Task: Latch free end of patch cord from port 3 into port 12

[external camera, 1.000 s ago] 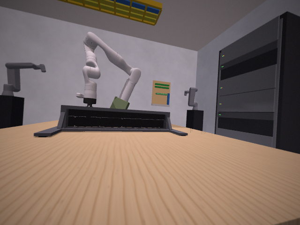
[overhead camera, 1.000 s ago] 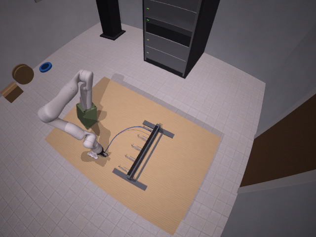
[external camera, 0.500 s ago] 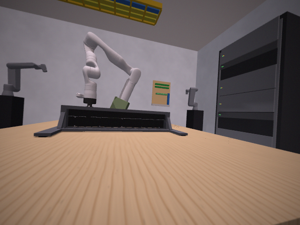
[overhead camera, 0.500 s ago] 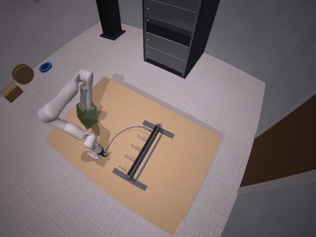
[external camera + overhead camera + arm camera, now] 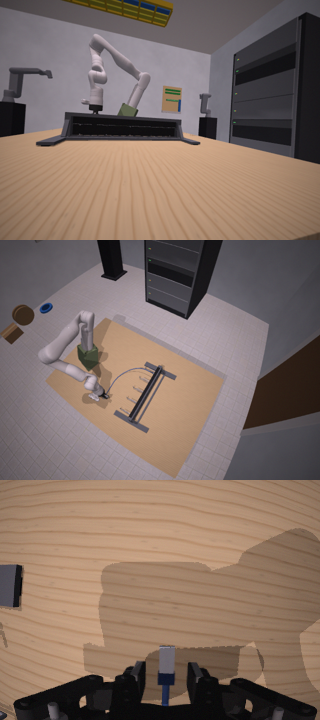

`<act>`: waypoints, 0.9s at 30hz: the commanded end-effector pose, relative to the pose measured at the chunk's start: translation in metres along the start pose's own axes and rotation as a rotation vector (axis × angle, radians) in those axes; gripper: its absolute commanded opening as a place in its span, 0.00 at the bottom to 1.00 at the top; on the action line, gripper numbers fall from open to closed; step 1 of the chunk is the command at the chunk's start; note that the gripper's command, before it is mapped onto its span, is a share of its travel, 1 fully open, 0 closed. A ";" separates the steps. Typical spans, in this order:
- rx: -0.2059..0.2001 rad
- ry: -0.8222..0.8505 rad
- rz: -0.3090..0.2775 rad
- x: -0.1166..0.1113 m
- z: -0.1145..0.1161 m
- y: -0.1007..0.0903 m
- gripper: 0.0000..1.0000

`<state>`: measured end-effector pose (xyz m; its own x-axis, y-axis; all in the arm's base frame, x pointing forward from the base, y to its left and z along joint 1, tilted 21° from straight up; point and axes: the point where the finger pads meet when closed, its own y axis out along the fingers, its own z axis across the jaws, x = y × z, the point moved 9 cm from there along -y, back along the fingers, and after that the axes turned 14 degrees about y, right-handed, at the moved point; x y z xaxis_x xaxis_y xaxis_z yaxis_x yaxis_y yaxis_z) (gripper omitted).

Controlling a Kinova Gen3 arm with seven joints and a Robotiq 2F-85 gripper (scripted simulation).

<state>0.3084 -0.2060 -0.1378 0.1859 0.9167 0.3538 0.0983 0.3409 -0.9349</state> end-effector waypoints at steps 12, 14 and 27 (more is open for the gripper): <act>-0.010 0.001 0.003 -0.001 -0.003 0.001 0.00; -0.010 0.001 0.003 -0.001 -0.003 0.001 0.00; -0.009 0.001 0.003 -0.001 -0.003 0.001 0.00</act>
<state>0.3084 -0.2062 -0.1376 0.1858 0.9168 0.3536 0.0984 0.3407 -0.9350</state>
